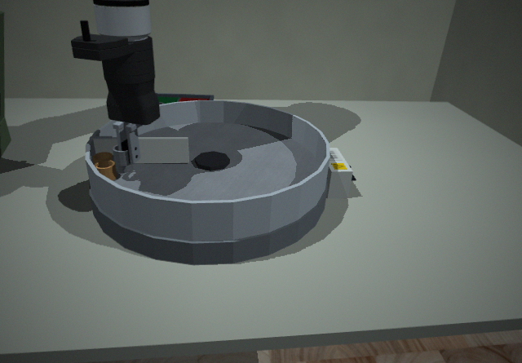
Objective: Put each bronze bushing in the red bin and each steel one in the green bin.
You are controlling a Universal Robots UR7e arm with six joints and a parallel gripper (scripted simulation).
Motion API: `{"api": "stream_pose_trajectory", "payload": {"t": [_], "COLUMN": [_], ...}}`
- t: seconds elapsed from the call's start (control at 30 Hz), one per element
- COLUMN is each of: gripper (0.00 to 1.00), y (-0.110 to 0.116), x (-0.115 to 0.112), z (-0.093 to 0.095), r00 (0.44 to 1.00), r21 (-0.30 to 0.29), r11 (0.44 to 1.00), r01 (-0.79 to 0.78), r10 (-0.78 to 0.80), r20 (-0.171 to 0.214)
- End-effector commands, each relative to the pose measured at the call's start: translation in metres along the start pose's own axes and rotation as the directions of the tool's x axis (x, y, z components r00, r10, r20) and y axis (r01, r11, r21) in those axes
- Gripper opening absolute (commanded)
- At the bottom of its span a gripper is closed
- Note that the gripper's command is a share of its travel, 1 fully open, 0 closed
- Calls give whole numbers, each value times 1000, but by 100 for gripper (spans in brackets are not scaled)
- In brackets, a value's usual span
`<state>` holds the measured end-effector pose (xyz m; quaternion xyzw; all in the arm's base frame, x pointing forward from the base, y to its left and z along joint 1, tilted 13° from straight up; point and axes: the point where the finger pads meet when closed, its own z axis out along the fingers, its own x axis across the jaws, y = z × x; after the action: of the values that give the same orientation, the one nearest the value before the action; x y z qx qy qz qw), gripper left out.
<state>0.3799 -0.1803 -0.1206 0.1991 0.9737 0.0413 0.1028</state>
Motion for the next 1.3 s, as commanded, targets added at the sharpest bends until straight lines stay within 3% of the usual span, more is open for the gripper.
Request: {"api": "stream_pose_trajectory", "payload": {"t": [0.0,0.07,0.2,0.3,0.47,0.63,0.8,1.2,1.27], "gripper": [0,0,0,0,0,0,0,0,0], "y": [0,0,0,0,0,0,0,0,19], "x": [0,0,0,0,0,0,0,0,8], "z": [-5,-5,-25,-25,-49,-49,-74,-74,-73], "r00": [1000,1000,1000,1000,1000,1000,1000,1000,1000], "r21": [0,0,0,0,0,0,0,0,1], "r11": [1000,1000,1000,1000,1000,1000,1000,1000,1000], "r01": [0,0,0,0,0,0,0,0,10], "r10": [0,0,0,0,0,0,0,0,-10], "r20": [1,1,1,1,1,1,1,1,1]}}
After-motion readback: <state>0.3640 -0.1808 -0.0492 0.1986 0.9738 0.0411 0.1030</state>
